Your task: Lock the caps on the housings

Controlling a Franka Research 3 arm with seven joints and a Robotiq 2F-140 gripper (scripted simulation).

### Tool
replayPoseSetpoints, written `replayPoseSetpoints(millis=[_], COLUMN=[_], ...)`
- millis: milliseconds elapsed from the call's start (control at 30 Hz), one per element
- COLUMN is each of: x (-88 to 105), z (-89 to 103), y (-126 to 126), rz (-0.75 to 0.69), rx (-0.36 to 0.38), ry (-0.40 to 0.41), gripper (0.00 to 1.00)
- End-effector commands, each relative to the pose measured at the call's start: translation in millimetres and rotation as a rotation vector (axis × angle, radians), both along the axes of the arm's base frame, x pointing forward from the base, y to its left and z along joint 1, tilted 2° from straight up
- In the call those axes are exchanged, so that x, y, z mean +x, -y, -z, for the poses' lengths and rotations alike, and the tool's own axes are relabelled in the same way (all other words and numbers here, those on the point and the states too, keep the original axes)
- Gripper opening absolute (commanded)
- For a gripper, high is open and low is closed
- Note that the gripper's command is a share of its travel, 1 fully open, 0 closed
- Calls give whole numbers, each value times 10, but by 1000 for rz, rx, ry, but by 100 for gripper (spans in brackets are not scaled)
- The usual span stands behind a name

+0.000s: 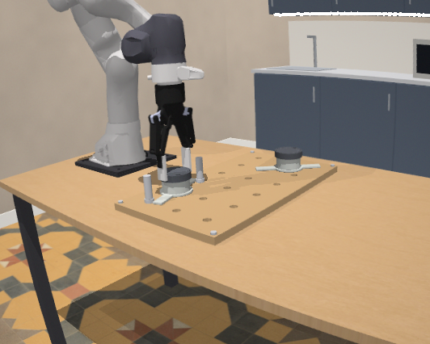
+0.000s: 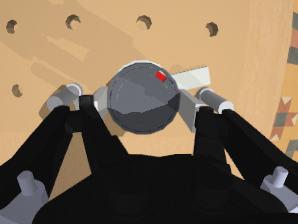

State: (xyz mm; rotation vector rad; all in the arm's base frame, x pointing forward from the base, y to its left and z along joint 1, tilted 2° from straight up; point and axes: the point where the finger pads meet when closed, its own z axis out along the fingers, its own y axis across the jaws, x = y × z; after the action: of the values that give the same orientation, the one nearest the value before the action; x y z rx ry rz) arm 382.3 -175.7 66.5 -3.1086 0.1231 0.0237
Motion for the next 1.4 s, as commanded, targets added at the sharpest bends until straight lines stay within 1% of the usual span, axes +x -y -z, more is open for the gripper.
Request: replayPoseSetpoints(millis=[0,600,867,1200,1367], x=[-1,-1,-1,-1,-1], z=[5,5,3,2,5], y=[-2,-2,-2,-3,-2], rz=[-1,0,56,299,380], rx=[-2,-2,-2,-5,-7], ry=[0,0,-2,-9,-11], gripper=[10,10,10,10,10])
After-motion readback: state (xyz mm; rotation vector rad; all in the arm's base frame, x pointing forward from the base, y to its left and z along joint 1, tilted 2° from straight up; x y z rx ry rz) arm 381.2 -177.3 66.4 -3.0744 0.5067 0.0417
